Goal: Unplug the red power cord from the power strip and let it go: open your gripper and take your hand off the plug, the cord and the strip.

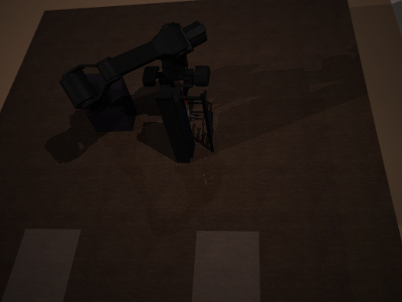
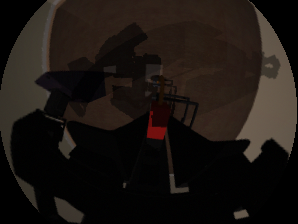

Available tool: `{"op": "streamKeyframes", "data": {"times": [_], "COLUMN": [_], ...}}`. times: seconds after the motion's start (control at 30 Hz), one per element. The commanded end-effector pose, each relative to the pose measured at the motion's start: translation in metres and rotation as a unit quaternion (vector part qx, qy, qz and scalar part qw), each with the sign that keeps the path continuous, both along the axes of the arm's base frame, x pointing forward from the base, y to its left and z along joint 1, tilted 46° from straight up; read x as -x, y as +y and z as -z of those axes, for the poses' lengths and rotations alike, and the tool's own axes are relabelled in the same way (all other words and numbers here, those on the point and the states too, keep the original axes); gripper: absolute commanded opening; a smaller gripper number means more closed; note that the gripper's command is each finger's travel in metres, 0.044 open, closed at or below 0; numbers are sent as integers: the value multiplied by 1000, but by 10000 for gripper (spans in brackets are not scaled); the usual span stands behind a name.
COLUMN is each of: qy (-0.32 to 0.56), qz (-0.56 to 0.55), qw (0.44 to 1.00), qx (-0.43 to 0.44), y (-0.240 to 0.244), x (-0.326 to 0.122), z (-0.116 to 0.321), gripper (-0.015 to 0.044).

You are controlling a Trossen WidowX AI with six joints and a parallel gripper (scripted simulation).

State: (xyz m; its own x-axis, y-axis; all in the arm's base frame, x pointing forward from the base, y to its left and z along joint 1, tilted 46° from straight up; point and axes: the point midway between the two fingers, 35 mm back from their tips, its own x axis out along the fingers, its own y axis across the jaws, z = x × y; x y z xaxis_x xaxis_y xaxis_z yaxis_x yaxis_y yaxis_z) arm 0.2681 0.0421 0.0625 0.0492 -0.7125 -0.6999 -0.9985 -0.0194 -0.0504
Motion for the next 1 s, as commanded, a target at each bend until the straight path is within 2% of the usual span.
{"op": "streamKeyframes", "data": {"times": [0.0,0.97], "qy": [0,2], "qz": [0,-1], "qw": [1000,1000], "qx": [0,-1], "y": [0,34], "x": [0,-3], "z": [0,29], "gripper": [0,0]}}
